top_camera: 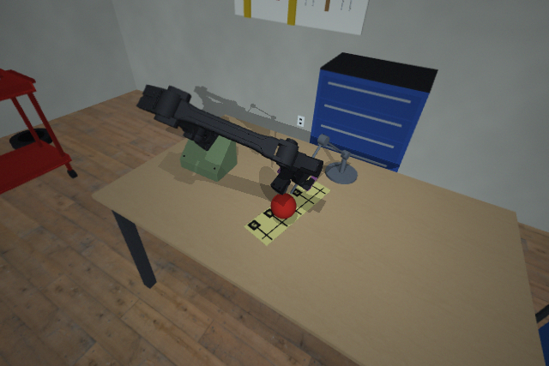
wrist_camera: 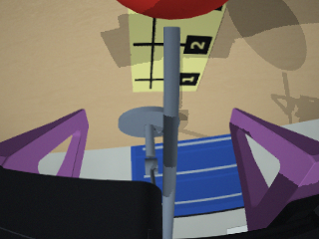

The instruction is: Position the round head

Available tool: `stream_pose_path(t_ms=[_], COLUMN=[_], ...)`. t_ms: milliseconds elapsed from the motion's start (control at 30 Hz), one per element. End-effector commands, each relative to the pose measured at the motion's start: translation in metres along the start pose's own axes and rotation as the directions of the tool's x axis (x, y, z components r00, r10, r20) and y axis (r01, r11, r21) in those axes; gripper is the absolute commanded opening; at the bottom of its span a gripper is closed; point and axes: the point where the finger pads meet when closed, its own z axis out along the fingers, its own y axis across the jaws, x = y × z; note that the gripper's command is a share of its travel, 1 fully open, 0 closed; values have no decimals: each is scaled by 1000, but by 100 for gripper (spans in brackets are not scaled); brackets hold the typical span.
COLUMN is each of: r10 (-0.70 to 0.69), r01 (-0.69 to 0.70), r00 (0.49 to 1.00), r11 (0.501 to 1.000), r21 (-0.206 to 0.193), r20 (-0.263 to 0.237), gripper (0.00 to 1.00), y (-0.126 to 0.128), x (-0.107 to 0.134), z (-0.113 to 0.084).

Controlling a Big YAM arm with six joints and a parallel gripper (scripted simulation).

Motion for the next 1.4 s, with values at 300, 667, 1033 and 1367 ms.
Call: stream_pose_path(t_ms=[300,667,1033,1367], r10=[-8,-7,-10,-11], r01=[8,7,10,11], r00=[1000,1000,1000,1000], r11=[1000,1000,1000,1000], r21=[10,6,17,19], r20=[2,1,3,3], gripper=[100,100,100,100], y=[-4,-3,-6,-7], x=[3,3,4,4], z=[4,2,7,8])
